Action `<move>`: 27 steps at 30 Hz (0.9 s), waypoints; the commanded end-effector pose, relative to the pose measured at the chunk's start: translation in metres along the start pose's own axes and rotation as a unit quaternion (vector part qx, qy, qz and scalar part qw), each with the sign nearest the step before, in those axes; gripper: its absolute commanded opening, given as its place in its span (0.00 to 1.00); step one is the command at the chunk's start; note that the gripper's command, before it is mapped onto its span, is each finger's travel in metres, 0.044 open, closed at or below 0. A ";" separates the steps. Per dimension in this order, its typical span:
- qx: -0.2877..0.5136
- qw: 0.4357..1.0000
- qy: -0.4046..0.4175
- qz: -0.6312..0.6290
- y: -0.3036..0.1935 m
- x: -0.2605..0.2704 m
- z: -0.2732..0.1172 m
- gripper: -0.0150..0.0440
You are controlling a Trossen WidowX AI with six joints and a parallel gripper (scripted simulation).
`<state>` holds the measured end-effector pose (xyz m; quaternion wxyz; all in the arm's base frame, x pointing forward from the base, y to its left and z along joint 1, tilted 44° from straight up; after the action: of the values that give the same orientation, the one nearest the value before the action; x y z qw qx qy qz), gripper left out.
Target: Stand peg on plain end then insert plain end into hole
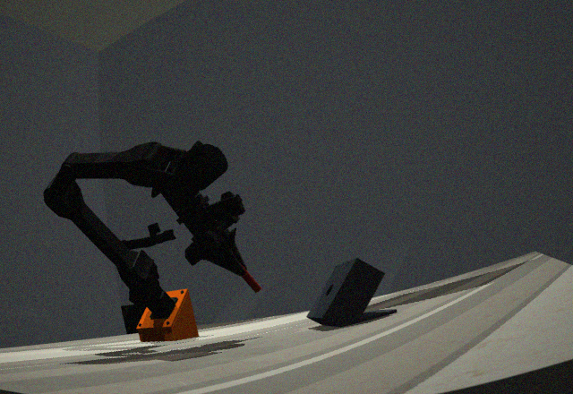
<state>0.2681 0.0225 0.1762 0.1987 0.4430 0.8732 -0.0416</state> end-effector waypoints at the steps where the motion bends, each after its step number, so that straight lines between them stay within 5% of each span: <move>1: -0.023 1.000 0.001 0.003 0.003 -0.006 -0.001 0.25; 27: -0.159 0.987 -0.022 0.015 0.020 -0.047 -0.011 0.25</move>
<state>0.3015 0.0040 0.2017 0.2742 0.4238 0.8597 0.0780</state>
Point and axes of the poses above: the point midway between the two fingers, 35 mm back from their tips, its own z axis out along the fingers, its own x axis across the jaws, y = z × x, the point moved 6 cm from there along -z, back along the fingers, and after that the axes turned 11 degrees about -z, right-handed, at the moved point
